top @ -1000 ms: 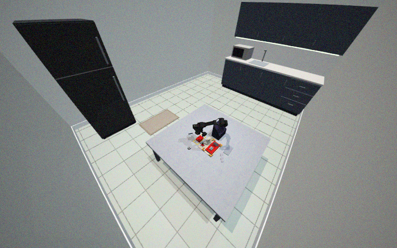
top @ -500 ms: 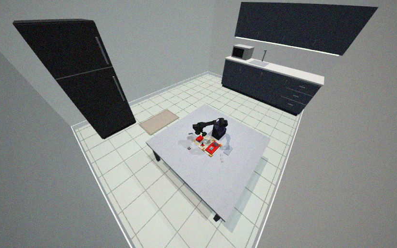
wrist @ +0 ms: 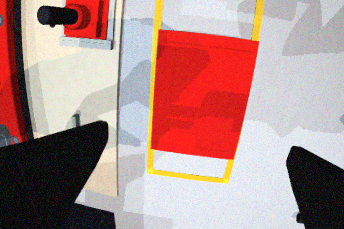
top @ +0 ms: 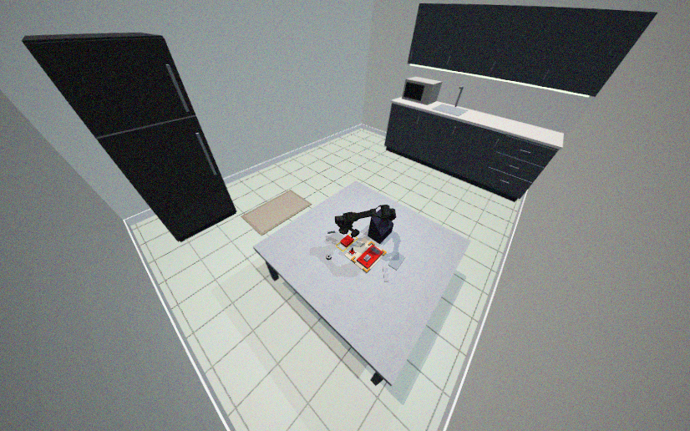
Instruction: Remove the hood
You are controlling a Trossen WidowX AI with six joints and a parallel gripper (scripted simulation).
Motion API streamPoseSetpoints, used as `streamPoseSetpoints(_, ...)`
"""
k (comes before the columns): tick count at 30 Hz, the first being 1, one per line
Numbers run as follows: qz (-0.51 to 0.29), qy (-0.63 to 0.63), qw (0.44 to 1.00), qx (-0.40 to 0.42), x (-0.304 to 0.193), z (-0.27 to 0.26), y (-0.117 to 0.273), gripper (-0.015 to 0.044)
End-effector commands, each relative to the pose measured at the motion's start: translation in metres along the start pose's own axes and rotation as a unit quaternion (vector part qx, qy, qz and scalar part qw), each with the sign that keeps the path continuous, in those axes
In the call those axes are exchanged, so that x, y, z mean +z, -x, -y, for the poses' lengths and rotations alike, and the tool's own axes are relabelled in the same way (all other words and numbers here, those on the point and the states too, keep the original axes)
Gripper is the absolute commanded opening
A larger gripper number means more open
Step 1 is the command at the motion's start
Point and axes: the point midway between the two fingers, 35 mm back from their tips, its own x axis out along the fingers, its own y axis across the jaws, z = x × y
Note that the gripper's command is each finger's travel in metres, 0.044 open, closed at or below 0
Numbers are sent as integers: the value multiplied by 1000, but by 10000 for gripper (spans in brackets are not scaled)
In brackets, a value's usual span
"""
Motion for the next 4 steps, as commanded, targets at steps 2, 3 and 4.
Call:
streamPoseSetpoints(2, -1, 2, 1000, -2, 0, 1, 1, 440)
streamPoseSetpoints(3, -1, 2, 1000, -2, 0, 1, 1, 440)
streamPoseSetpoints(4, -1, 2, 1000, -2, 0, 1, 1, 440)
